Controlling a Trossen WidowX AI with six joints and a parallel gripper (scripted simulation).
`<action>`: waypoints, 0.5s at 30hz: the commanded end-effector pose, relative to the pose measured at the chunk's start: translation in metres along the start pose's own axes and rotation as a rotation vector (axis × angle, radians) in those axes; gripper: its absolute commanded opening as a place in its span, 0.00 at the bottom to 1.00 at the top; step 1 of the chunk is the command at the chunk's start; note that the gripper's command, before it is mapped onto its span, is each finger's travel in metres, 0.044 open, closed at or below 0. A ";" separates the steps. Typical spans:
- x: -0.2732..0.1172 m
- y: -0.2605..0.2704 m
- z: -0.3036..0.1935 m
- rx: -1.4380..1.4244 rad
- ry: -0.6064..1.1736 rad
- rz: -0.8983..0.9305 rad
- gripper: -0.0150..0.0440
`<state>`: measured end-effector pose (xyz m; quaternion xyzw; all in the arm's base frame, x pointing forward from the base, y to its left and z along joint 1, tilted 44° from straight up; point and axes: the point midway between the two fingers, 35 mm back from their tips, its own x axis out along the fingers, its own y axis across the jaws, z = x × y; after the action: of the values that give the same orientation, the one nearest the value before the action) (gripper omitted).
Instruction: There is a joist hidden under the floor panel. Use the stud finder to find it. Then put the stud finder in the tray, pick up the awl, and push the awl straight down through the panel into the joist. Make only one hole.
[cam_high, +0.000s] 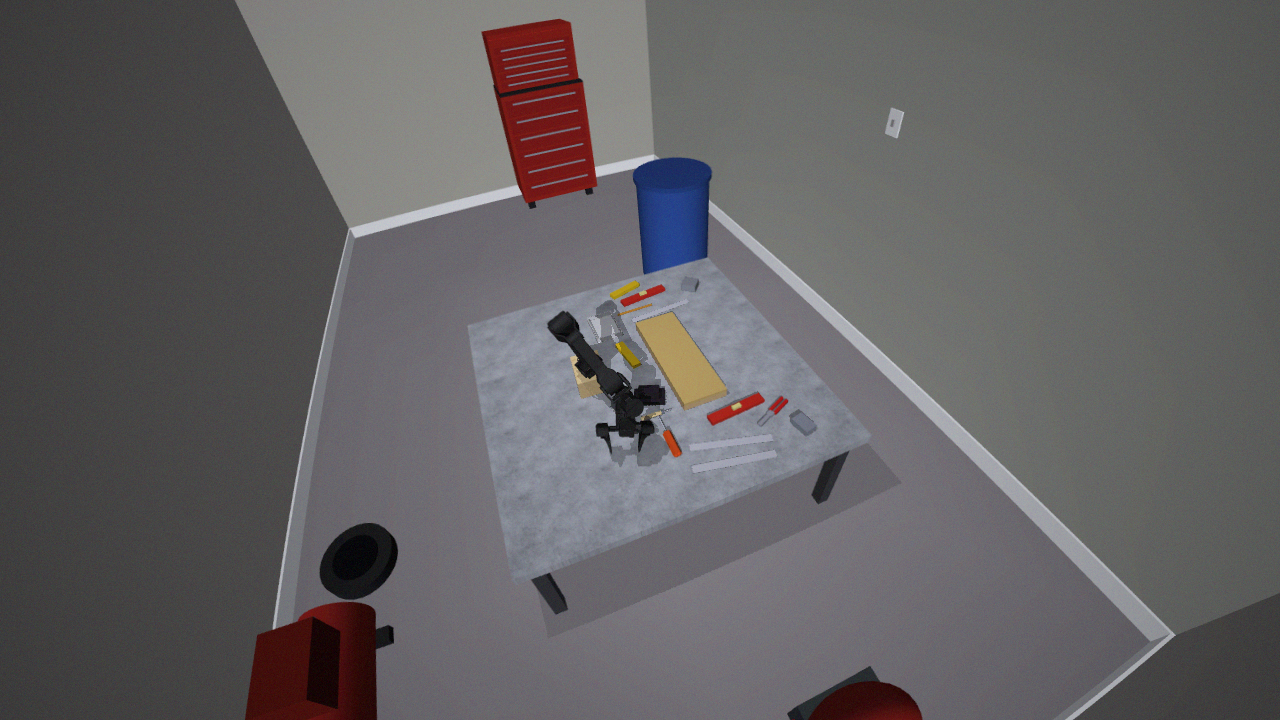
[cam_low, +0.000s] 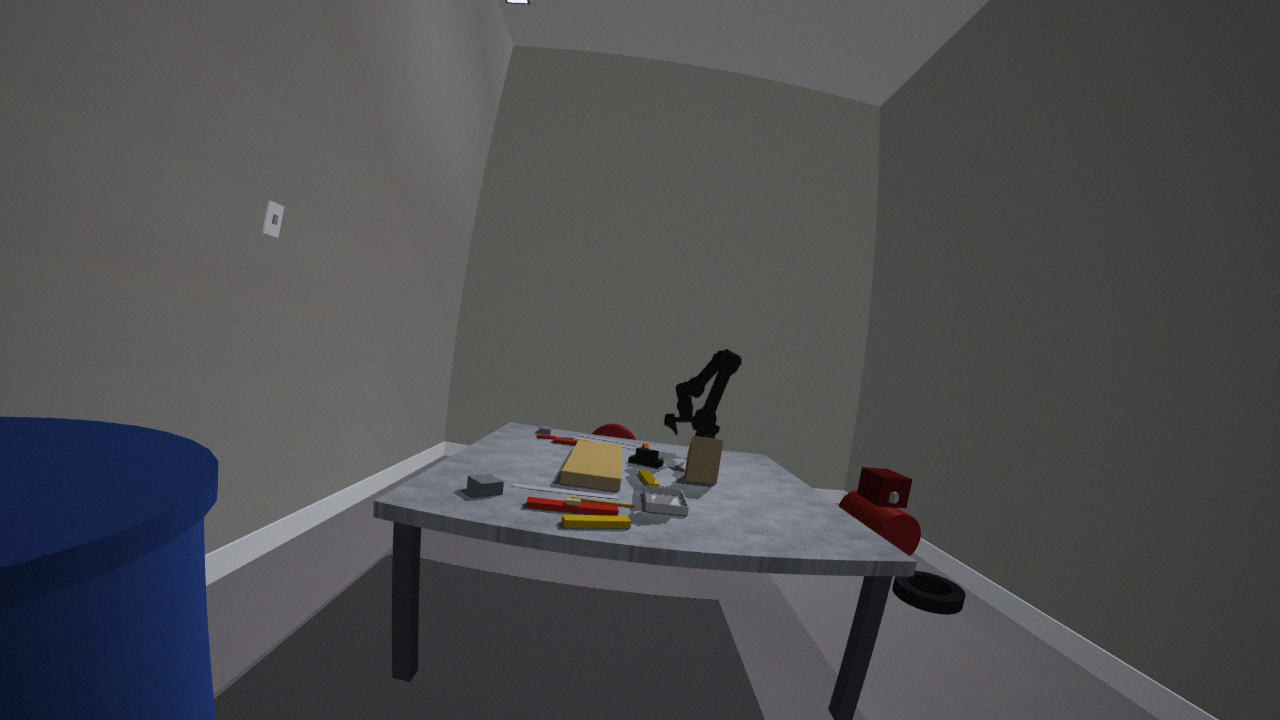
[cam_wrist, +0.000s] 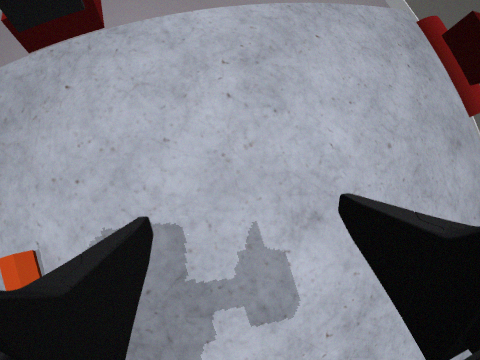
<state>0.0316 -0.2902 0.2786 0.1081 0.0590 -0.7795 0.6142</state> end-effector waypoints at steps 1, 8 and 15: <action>-0.014 0.049 -0.055 -0.207 0.119 0.141 1.00; -0.061 0.105 -0.137 -0.597 0.217 0.375 1.00; -0.122 0.123 -0.210 -1.027 0.205 0.594 1.00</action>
<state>0.1861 -0.1931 0.1395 -0.0408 0.3886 -0.5107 0.7658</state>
